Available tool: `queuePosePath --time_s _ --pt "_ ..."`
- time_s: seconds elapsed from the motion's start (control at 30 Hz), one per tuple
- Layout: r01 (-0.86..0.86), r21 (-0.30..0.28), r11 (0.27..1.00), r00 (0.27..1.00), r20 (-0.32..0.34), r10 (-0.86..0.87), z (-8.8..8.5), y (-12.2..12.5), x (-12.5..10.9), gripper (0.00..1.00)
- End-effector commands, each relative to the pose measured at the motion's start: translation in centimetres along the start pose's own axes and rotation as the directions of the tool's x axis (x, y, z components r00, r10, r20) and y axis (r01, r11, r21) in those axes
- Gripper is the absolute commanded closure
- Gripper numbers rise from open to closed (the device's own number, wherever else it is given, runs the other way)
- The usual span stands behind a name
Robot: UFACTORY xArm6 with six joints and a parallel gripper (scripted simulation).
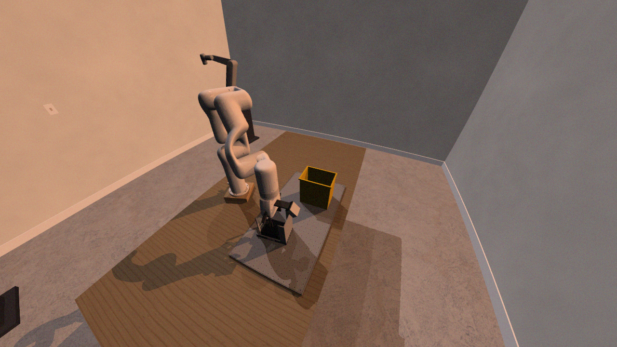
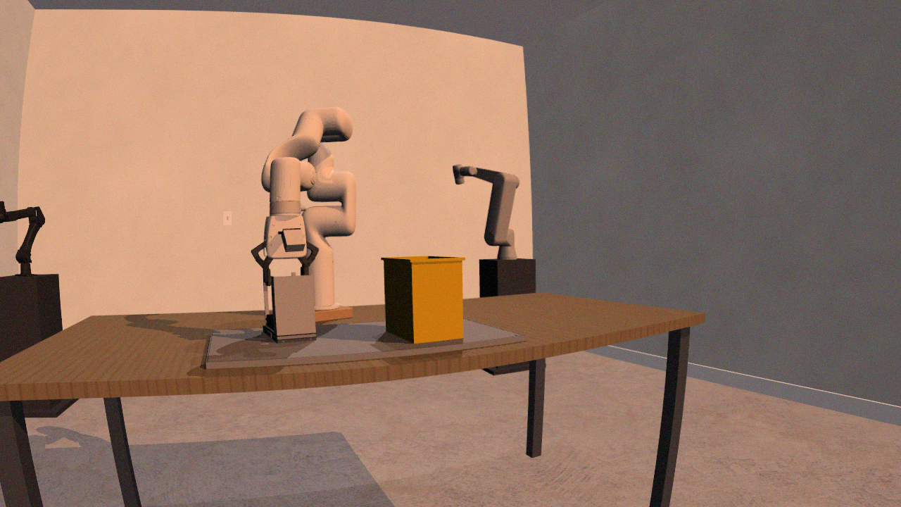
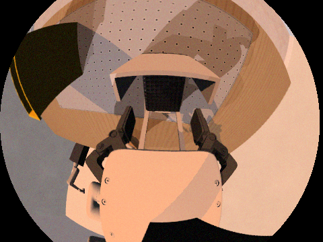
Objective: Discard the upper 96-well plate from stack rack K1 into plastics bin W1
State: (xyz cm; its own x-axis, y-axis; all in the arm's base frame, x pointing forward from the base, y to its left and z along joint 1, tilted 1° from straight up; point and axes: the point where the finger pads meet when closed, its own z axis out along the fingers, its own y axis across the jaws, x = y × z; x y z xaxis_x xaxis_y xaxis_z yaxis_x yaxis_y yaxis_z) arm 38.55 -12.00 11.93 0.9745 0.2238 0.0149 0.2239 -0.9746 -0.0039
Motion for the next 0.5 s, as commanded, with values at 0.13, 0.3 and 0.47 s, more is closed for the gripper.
queuePosePath --time_s 0.13,0.3,0.47 --pt "0.0 -0.002 1.0 1.0 -0.004 0.0 1.1 0.1 0.1 0.0" --pt "0.0 -0.002 1.0 1.0 -0.004 0.0 1.9 0.1 0.1 0.0" --pt "0.0 -0.002 1.0 1.0 -0.004 0.0 2.8 0.1 0.1 0.0"
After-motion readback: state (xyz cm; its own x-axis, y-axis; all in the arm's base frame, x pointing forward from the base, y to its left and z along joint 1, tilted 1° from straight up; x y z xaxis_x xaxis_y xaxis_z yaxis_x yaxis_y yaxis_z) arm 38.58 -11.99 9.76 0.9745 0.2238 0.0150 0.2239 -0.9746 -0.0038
